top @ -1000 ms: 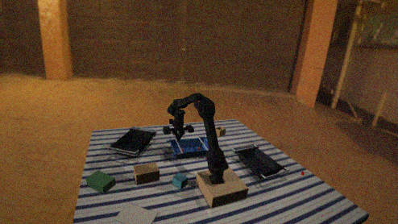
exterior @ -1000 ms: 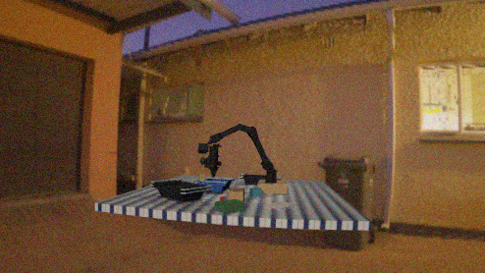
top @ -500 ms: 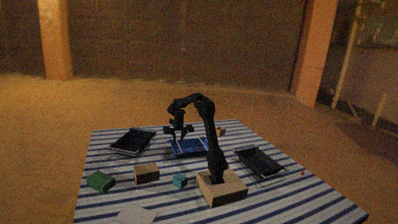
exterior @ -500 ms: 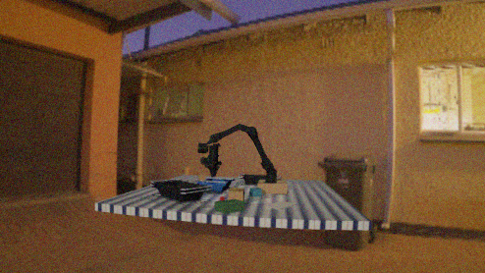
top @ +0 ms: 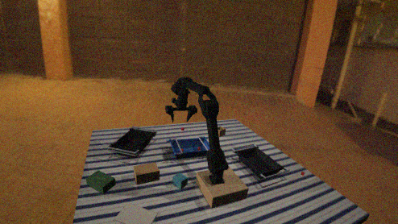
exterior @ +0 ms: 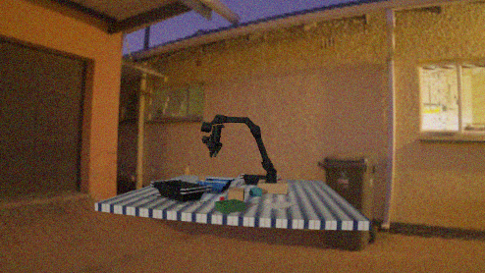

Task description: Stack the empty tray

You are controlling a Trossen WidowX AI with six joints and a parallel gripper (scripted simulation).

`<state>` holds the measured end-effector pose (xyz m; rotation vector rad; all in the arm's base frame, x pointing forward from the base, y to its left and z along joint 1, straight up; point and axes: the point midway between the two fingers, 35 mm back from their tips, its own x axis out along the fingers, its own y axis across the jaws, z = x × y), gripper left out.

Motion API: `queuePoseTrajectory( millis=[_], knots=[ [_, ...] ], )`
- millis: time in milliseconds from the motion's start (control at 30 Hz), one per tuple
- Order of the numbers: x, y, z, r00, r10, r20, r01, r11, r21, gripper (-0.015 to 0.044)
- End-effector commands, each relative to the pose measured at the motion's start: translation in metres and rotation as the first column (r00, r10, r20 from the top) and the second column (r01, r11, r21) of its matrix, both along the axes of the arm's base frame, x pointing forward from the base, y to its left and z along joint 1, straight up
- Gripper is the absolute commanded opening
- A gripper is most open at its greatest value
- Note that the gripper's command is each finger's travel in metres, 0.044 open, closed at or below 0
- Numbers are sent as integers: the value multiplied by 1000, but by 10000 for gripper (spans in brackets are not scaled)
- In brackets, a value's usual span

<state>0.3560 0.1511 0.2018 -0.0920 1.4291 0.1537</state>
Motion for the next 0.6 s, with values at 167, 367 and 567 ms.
queuePoseTrajectory(
  millis=[167, 367, 567],
  knots=[
    [10, -145, -41, 999, 2, -53, -5, 999, -54, 440],
    [-23, -245, -64, 997, 20, -72, -25, 997, -71, 440],
    [-84, -324, -89, 995, 38, -92, -46, 996, -78, 440]
  ],
)
